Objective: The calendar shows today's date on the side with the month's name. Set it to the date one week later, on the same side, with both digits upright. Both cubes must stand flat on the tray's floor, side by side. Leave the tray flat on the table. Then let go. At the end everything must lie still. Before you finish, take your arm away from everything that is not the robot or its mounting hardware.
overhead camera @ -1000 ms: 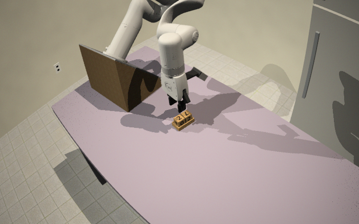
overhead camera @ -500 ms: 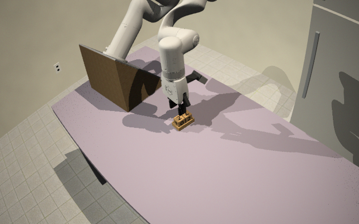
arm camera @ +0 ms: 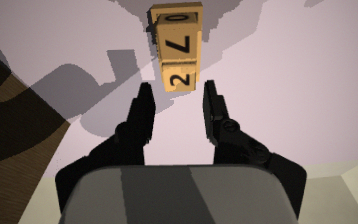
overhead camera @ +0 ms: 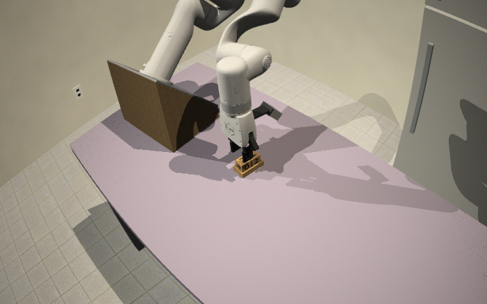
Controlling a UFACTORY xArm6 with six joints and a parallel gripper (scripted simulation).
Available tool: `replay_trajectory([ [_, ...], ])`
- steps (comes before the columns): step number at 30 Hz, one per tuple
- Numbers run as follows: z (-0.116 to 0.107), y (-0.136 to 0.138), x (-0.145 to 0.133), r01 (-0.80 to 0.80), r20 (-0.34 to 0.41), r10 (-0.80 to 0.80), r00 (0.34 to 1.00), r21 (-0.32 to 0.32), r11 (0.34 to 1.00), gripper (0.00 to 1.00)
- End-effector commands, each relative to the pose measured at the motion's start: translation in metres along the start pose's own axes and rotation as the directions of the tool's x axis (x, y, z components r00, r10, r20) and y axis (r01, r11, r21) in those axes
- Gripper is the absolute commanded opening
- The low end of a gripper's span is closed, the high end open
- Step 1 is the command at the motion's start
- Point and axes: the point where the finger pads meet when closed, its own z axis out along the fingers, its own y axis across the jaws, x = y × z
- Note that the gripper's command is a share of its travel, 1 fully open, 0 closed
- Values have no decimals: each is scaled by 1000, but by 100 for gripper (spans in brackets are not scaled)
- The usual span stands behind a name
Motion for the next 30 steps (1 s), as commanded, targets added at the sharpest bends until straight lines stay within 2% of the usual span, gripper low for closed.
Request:
replay_trajectory([
  [1,4,1,0,1,0,-1,1000,-3,1000,49],
  [30,13,1,0,1,0,-1,1000,-3,1000,49],
])
